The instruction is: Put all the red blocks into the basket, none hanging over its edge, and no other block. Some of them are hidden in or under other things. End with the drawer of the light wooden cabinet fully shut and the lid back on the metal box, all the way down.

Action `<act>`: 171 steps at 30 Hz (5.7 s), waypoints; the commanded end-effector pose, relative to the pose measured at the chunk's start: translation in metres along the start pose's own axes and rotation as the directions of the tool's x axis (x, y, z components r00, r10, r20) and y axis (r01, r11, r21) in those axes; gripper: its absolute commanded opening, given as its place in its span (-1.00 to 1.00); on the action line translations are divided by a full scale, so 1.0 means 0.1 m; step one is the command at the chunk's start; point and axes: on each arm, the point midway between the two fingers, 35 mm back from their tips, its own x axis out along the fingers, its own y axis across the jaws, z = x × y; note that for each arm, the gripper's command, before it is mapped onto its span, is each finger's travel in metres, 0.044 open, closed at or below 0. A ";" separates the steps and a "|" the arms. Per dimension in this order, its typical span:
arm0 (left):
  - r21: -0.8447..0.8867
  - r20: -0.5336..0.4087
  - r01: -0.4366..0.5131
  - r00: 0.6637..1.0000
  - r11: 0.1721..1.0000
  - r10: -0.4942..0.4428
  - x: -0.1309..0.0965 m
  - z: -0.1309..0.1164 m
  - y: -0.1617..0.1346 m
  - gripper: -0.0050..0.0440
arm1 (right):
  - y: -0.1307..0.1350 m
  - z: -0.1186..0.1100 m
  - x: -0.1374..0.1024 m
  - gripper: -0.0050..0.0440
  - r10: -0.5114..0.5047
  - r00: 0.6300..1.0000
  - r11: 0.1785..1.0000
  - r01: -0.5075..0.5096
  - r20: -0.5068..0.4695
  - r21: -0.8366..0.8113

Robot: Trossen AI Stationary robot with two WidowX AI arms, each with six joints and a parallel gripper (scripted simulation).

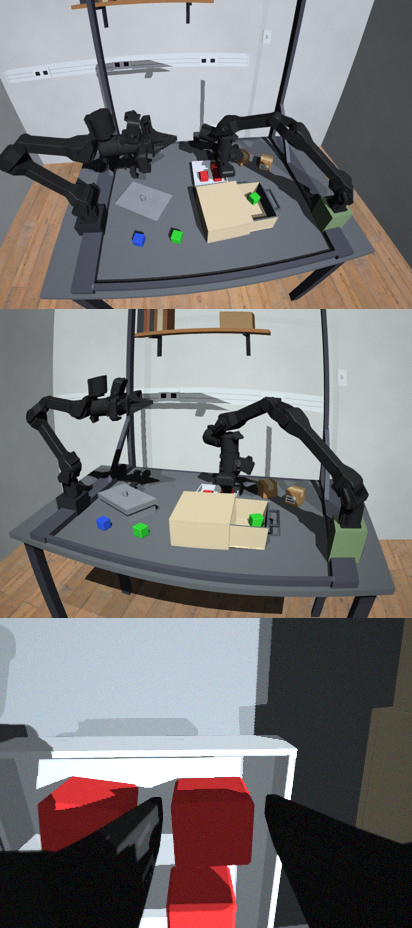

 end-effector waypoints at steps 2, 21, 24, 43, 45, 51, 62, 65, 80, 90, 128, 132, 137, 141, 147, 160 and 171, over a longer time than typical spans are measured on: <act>0.005 -0.054 -0.043 0.998 0.999 0.043 -0.28 -0.09 0.08 0.13 | -0.01 0.08 -0.02 -1.00 -0.004 1.000 1.000 0.004 0.024 0.004; 0.005 -0.060 -0.048 0.997 0.999 0.048 -0.45 -0.09 0.08 0.13 | -0.01 0.08 -0.02 -1.00 -0.004 1.000 1.000 0.004 0.024 0.004; 0.005 -0.063 -0.050 0.997 0.999 0.050 -0.59 -0.08 0.08 0.13 | -0.01 0.08 -0.02 -1.00 -0.004 1.000 1.000 0.004 0.024 0.004; 0.004 -0.035 -0.029 0.999 1.000 0.029 -0.68 -0.06 0.06 0.13 | -0.01 0.08 -0.02 -1.00 -0.004 1.000 1.000 0.004 0.024 0.004; 0.004 -0.034 -0.028 0.999 1.000 0.028 -0.68 -0.06 0.06 0.13 | -0.01 0.08 -0.02 -1.00 -0.004 1.000 1.000 0.004 0.024 0.004; 0.004 -0.048 -0.039 0.998 0.999 0.039 -0.77 -0.06 0.06 0.13 | -0.01 0.08 -0.02 -1.00 -0.004 1.000 1.000 0.004 0.024 0.004; 0.004 -0.048 -0.039 0.998 0.999 0.039 -0.77 -0.06 0.06 0.13 | -0.01 0.08 -0.02 -1.00 -0.004 1.000 1.000 0.004 0.024 0.004; 0.004 -0.048 -0.039 0.998 0.999 0.039 -0.77 -0.06 0.06 0.13 | -0.01 0.08 -0.02 -1.00 -0.004 1.000 1.000 0.004 0.024 0.004; -0.401 -0.240 -0.233 0.960 0.886 0.144 -1.33 -0.34 -0.32 0.13 | 0.00 0.09 -0.02 -1.00 -0.004 1.000 1.000 0.004 0.022 -0.004; -0.556 -0.354 -0.371 0.915 0.744 0.192 -1.63 -0.45 -0.48 0.13 | 0.00 0.10 -0.01 -1.00 -0.004 1.000 1.000 0.004 0.023 -0.005; -0.649 -0.760 -0.733 0.608 -0.204 0.231 -2.77 -0.38 -1.57 0.13 | -0.17 -0.10 0.62 -1.00 -0.044 0.951 0.807 0.214 -0.305 0.551; -0.577 -0.815 -0.717 0.540 -0.390 0.211 -2.88 -0.27 -1.80 0.13 | -0.18 -0.12 0.59 -1.00 -0.049 0.950 0.806 0.220 -0.307 0.550; -0.432 -0.892 -0.659 0.416 -0.616 0.180 -3.13 -0.12 -2.07 0.13 | -0.18 -0.16 0.56 -1.00 -0.052 0.948 0.806 0.225 -0.313 0.548; -0.346 -0.926 -0.594 0.342 -0.726 0.162 -3.24 0.00 -2.21 0.13 | -0.18 -0.16 0.56 -1.00 -0.051 0.949 0.806 0.224 -0.313 0.548; -0.271 -0.949 -0.520 0.284 -0.810 0.135 -3.29 0.13 -2.36 0.13 | -0.25 -0.14 0.72 -1.00 -0.068 0.930 0.720 0.296 -0.361 0.627; -0.026 -0.999 -0.092 -0.022 -0.995 0.028 -3.58 0.71 -2.82 0.13 | -0.44 -0.50 1.04 -1.00 -0.086 0.794 0.277 0.599 -0.602 0.751; -0.016 -0.997 -0.005 -0.082 -1.000 0.017 -3.62 0.84 -2.87 0.13 | -0.60 -0.85 1.23 -1.00 -0.092 0.634 -0.164 0.751 -0.768 0.640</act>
